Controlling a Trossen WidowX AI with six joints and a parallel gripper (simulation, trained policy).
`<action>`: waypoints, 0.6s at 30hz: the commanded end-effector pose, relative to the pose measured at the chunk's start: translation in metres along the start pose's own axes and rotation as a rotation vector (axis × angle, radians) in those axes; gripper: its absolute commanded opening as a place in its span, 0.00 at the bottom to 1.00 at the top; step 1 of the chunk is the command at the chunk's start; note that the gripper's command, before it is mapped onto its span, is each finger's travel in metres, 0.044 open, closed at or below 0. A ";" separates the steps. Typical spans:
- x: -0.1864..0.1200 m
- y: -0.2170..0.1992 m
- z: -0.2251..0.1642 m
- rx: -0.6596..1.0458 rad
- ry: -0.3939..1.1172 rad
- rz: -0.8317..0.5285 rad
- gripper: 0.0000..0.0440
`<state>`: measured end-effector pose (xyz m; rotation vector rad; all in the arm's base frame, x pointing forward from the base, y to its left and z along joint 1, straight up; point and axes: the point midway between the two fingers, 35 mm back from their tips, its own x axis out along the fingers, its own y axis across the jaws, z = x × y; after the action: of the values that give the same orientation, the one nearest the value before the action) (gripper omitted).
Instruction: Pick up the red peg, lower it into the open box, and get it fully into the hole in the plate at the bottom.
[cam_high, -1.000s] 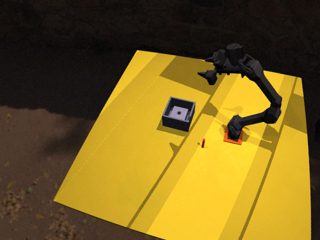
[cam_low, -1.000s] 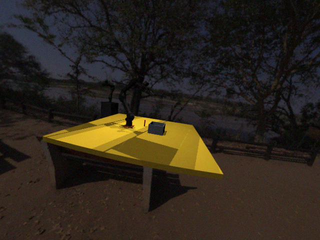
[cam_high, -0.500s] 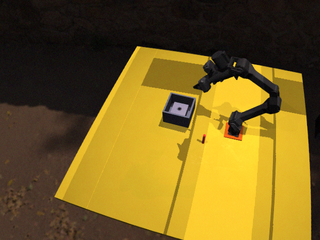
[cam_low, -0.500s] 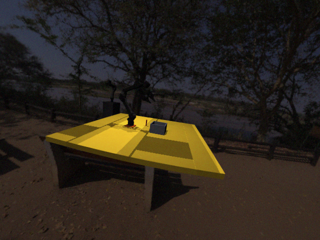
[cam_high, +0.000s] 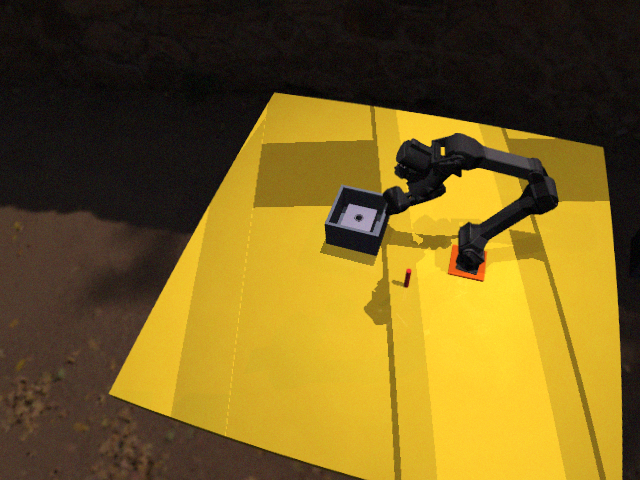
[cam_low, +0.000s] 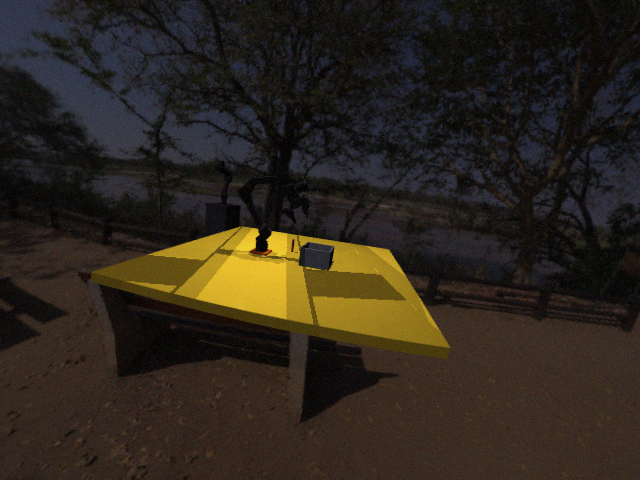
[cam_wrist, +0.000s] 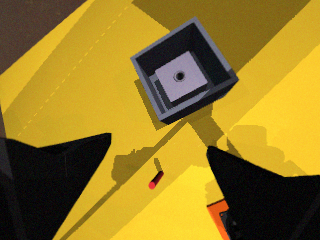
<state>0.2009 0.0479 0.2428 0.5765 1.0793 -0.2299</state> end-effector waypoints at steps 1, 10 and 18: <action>0.020 -0.005 -0.022 0.081 0.083 -0.073 1.00; 0.060 -0.008 -0.069 0.263 0.198 -0.217 1.00; 0.092 -0.007 -0.102 0.367 0.237 -0.274 1.00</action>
<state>0.1678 0.1008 0.1407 0.7786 1.3395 -0.5788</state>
